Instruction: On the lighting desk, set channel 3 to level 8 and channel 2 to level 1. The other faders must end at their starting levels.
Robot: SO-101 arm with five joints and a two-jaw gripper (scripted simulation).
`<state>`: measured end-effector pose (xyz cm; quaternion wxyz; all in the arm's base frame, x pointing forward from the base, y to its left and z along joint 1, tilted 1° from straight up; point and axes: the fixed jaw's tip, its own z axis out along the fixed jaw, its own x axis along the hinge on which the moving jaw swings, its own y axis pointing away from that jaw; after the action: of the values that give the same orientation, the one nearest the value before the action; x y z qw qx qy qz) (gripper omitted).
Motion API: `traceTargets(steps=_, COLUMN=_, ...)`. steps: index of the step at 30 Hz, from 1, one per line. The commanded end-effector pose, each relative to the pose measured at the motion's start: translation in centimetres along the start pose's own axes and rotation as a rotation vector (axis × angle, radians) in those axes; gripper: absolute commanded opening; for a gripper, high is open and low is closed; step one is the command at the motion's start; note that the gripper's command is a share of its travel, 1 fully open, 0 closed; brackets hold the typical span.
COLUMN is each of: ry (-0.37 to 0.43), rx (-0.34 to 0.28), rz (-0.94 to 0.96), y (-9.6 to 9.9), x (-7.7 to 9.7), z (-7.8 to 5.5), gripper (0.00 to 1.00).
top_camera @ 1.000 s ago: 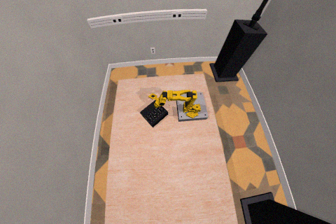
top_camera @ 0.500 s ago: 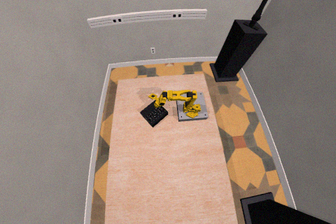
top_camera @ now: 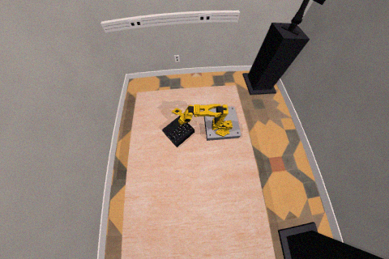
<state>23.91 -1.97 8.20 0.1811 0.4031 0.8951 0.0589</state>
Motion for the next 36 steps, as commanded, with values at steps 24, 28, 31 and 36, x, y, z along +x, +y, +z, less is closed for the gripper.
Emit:
traceTargets(steps=24, ry=0.021, rx=0.014, rz=-0.035, y=-0.17, x=0.45, z=0.35, gripper=0.00)
traceTargets(steps=28, ry=0.030, rx=0.021, rz=-0.085, y=-0.22, x=0.52, z=0.32, gripper=0.00)
traceTargets(steps=31, ry=0.033, rx=0.023, rz=-0.101, y=-0.23, x=0.54, z=0.31, gripper=0.00)
traceTargets(steps=36, ry=0.053, rx=0.036, rz=-0.204, y=-0.34, x=0.70, z=0.24, gripper=0.00)
